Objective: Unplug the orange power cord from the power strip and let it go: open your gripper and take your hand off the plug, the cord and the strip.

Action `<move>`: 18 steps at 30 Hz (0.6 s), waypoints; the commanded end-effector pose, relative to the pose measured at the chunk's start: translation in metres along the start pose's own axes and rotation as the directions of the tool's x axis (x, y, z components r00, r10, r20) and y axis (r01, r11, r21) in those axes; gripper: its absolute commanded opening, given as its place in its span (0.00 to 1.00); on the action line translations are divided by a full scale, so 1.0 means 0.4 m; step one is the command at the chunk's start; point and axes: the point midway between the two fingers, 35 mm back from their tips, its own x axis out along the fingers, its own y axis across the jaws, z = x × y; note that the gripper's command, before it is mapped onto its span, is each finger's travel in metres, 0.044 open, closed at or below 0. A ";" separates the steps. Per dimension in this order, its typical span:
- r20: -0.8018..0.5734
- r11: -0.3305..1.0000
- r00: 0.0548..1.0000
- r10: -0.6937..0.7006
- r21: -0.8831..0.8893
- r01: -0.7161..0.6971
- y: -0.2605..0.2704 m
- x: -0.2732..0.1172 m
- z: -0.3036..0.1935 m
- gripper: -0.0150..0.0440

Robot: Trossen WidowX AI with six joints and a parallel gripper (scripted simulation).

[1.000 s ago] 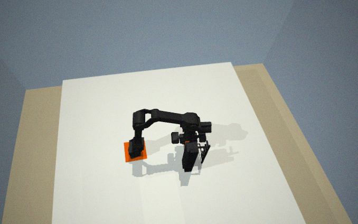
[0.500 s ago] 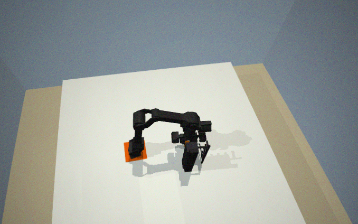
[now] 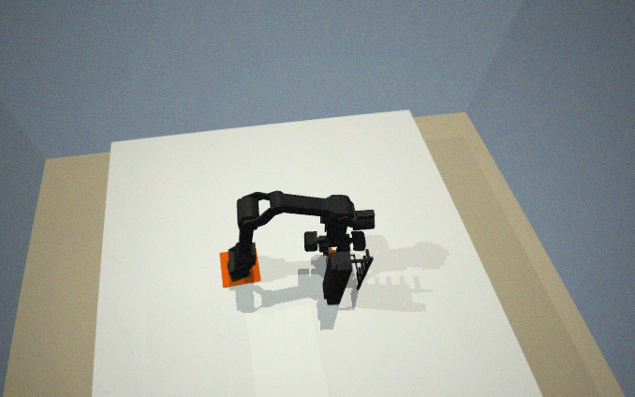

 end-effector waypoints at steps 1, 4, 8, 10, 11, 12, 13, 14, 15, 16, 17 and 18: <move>0.095 0.999 0.996 -0.001 -0.040 0.005 0.003 -0.014 0.093 0.25; 0.095 0.999 0.995 -0.001 -0.040 0.005 0.005 -0.016 0.105 0.25; 0.096 0.999 0.995 0.000 -0.041 0.004 0.008 -0.019 0.120 0.25; 0.097 0.999 0.995 0.000 -0.041 0.004 0.009 -0.020 0.128 0.25; 0.097 0.999 0.995 0.000 -0.041 0.004 0.010 -0.019 0.124 0.30; 0.097 0.999 0.995 0.001 -0.042 0.003 0.010 -0.017 0.116 0.34; 0.097 0.999 0.995 0.001 -0.042 0.003 0.011 -0.014 0.103 0.39; 0.096 0.999 0.995 0.002 -0.043 0.003 0.012 -0.012 0.097 0.43; 0.096 0.999 0.995 0.002 -0.043 0.003 0.012 -0.012 0.097 0.48; 0.096 0.999 0.995 0.002 -0.043 0.003 0.012 -0.012 0.097 0.52; 0.096 0.999 0.995 0.002 -0.043 0.003 0.012 -0.012 0.097 0.57; 0.096 0.999 0.995 0.002 -0.043 0.003 0.012 -0.012 0.097 0.61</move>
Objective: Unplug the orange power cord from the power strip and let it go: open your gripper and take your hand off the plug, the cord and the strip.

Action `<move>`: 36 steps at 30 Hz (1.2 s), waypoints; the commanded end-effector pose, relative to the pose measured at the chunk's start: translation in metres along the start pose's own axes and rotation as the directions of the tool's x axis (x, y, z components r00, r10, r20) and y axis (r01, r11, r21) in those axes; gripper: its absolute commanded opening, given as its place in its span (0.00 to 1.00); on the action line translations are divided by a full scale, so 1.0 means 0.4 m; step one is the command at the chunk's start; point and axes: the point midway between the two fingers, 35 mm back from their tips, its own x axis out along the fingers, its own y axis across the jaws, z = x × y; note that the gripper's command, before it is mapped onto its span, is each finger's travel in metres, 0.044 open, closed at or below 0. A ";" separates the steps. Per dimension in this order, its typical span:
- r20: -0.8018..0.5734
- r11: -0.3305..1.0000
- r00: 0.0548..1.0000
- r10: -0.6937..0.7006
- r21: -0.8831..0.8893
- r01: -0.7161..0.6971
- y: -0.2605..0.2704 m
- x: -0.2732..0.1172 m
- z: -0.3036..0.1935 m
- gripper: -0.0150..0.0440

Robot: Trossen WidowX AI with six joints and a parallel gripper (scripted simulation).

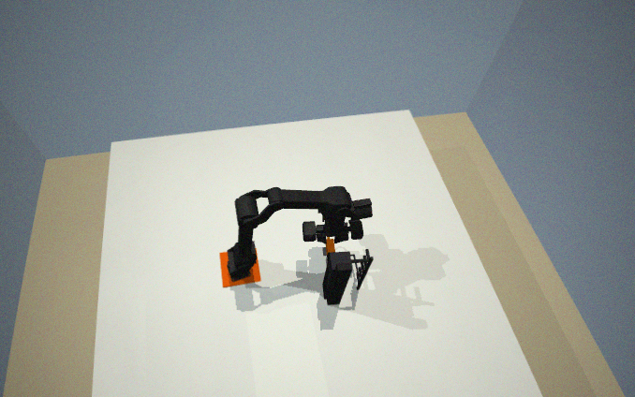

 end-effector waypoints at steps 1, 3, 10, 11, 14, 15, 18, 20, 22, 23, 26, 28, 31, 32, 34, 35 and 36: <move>0.004 1.000 1.000 0.001 -0.007 -0.001 0.002 0.002 -0.003 0.65; 0.004 1.000 1.000 0.001 -0.007 -0.001 0.002 0.002 -0.003 0.74; 0.007 1.000 1.000 0.001 -0.007 -0.001 -0.001 -0.013 0.070 1.00; 0.008 1.000 1.000 0.001 -0.007 -0.001 -0.001 -0.018 0.096 1.00; 0.011 1.000 1.000 0.001 -0.006 -0.001 0.003 -0.029 0.148 1.00; 0.011 1.000 1.000 0.001 -0.006 -0.001 0.003 -0.029 0.148 1.00; 0.011 1.000 1.000 0.001 -0.006 -0.001 0.003 -0.029 0.148 1.00; 0.011 1.000 1.000 0.001 -0.006 -0.001 0.003 -0.029 0.148 1.00; 0.011 1.000 1.000 0.001 -0.006 -0.001 0.003 -0.029 0.148 1.00; 0.011 1.000 1.000 0.001 -0.006 -0.001 0.003 -0.029 0.148 1.00; 0.011 1.000 1.000 0.001 -0.006 -0.001 0.003 -0.029 0.148 1.00; 0.011 1.000 1.000 0.001 -0.006 -0.001 0.003 -0.029 0.148 1.00; 0.011 1.000 1.000 0.001 -0.006 -0.001 0.003 -0.029 0.148 1.00; 0.011 1.000 1.000 0.001 -0.006 -0.001 0.003 -0.029 0.148 1.00; 0.011 1.000 1.000 0.001 -0.006 -0.001 0.003 -0.029 0.148 1.00; 0.011 1.000 1.000 0.001 -0.006 -0.001 0.003 -0.029 0.148 1.00; 0.011 1.000 1.000 0.001 -0.006 -0.001 0.003 -0.029 0.148 1.00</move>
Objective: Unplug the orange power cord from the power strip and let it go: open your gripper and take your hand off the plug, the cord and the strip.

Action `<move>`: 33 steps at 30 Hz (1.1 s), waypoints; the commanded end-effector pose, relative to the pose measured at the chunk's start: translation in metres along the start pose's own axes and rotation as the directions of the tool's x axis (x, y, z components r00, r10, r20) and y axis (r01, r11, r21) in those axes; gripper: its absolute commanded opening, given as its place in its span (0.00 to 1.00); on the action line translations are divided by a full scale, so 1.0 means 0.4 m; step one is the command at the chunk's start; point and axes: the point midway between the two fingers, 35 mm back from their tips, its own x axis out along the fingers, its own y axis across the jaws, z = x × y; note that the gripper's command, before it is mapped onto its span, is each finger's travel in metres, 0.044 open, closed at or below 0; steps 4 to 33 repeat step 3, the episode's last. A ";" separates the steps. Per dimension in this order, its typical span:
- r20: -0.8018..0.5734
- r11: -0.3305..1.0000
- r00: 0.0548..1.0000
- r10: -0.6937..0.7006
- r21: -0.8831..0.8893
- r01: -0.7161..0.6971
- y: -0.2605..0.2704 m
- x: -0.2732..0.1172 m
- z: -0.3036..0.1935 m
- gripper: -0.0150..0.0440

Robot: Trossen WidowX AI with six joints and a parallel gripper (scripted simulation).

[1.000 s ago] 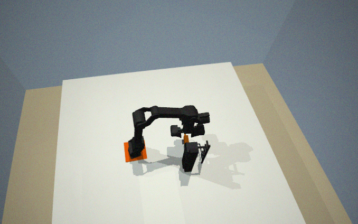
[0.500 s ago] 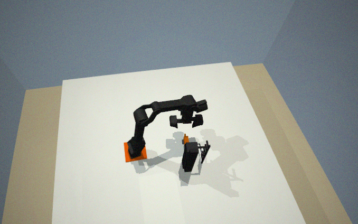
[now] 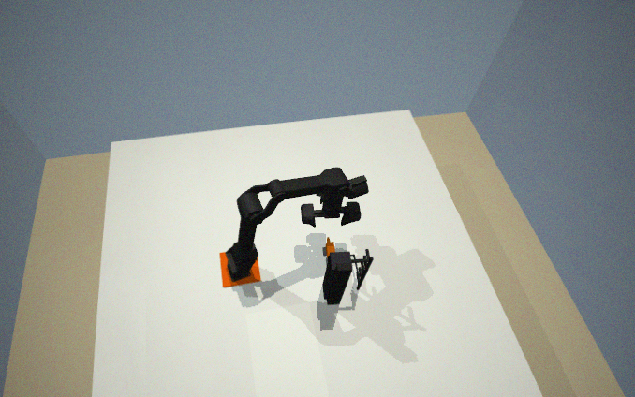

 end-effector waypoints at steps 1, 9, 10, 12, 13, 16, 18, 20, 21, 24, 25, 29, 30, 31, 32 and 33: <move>-0.003 1.000 1.000 -0.001 0.005 0.001 -0.001 -0.001 -0.001 1.00; -0.003 1.000 1.000 -0.001 0.005 0.001 -0.001 -0.001 -0.001 1.00; -0.003 1.000 1.000 -0.001 0.005 0.001 -0.001 -0.001 -0.001 1.00; -0.003 1.000 1.000 -0.001 0.005 0.001 -0.001 -0.001 -0.001 1.00; -0.003 1.000 1.000 -0.001 0.005 0.001 -0.001 -0.001 -0.001 1.00; -0.003 1.000 1.000 -0.001 0.005 0.001 -0.001 -0.001 -0.001 1.00; -0.003 1.000 1.000 -0.001 0.005 0.001 -0.001 -0.001 -0.001 1.00; -0.003 1.000 1.000 -0.001 0.005 0.001 -0.001 -0.001 -0.001 1.00; -0.003 1.000 1.000 -0.001 0.005 0.001 -0.001 -0.001 -0.001 1.00; -0.003 1.000 1.000 -0.001 0.005 0.001 -0.001 -0.001 -0.001 1.00; -0.003 1.000 1.000 -0.001 0.005 0.001 -0.001 -0.001 -0.001 1.00; -0.003 1.000 1.000 -0.001 0.005 0.001 -0.001 -0.001 -0.001 1.00; -0.003 1.000 1.000 -0.001 0.005 0.001 -0.001 -0.001 -0.001 1.00; -0.003 1.000 1.000 -0.001 0.005 0.001 -0.001 -0.001 -0.001 1.00; -0.003 1.000 1.000 -0.001 0.005 0.001 -0.001 -0.001 -0.001 1.00; -0.003 1.000 1.000 -0.001 0.005 0.001 -0.001 -0.001 -0.001 1.00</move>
